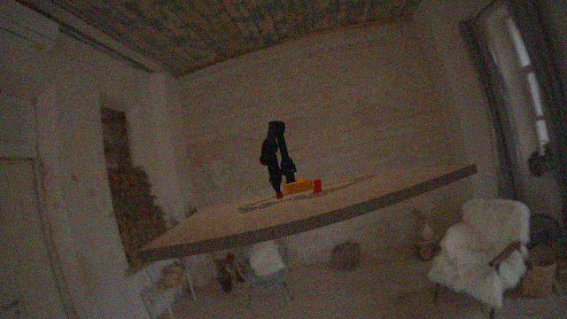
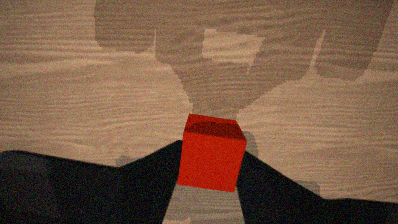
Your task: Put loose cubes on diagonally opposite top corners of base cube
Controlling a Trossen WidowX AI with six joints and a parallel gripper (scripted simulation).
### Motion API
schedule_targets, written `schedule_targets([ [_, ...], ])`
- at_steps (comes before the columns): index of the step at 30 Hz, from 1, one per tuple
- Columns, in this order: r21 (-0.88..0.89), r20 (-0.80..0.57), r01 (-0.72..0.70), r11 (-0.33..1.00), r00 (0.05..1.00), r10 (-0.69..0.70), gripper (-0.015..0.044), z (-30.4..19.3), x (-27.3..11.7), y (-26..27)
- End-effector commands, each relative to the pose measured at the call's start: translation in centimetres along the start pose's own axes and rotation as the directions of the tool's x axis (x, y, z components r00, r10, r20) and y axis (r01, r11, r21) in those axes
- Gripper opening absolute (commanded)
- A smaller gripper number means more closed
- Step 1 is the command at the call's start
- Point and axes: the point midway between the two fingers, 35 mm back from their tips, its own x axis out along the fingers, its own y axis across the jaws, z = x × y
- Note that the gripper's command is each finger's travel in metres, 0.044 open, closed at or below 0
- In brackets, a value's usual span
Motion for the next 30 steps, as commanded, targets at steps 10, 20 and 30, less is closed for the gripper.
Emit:
schedule_targets([
  [10, 0.004, 0.001, 0.002, 1.000, 1.000, -0.002, 0.0105, -0.1, -2.3, -0.3],
  [20, 0.003, 0.001, -0.004, 1.000, 1.000, 0.004, 0.0105, -0.1, -4.1, -0.4],
  [30, 0.002, 0.002, -0.010, 1.000, 1.000, 0.010, 0.0105, -0.1, -5.8, -0.3],
])
